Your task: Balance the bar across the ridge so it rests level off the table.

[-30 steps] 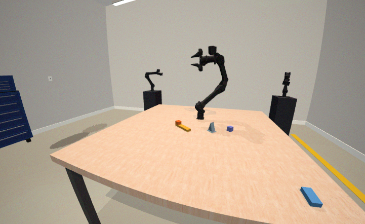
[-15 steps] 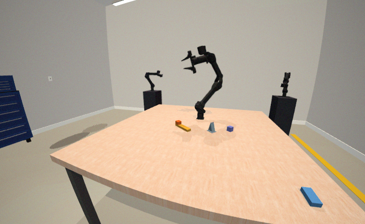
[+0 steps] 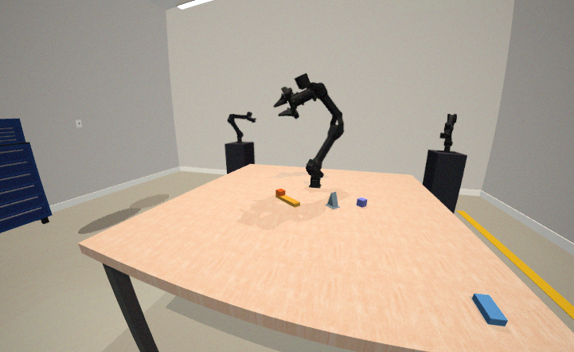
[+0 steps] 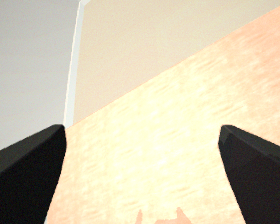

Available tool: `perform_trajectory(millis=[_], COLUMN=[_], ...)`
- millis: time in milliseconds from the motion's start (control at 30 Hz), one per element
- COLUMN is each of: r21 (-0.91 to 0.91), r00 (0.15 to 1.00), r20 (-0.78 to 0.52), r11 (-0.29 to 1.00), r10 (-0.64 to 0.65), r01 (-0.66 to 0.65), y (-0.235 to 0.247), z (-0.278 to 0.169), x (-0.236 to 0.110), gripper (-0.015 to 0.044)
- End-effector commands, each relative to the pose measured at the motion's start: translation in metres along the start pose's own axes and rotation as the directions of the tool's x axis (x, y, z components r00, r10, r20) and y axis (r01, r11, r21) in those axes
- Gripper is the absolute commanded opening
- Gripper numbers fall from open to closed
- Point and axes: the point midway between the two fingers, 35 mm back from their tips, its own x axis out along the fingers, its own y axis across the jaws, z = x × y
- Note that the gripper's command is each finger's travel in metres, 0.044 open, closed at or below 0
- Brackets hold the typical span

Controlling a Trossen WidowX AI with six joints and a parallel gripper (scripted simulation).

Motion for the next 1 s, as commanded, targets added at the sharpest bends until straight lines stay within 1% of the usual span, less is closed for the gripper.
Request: perform_trajectory(millis=[0,200,433,700,967], r21=[-0.169,-0.384,-0.604,-0.782,-0.860], r00=[0.996,0.983,0.956,0.911,0.853], r20=[-0.082,-0.179,-0.281,-0.387,-0.477], r11=[0.986,0.923,0.790,0.575,0.315], r10=[-0.020,-0.047,-0.089,-0.146,-0.212], r01=[0.006,-0.026,-0.105,-0.240,-0.403], y=[0.005,0.011,0.016,0.018,0.016], z=[-0.019,-0.045,-0.076,-0.115,-0.156], x=[0.021,0.043,0.065,0.086,0.101], gripper=[0.0315,0.0315,0.0315,0.0315,0.0315])
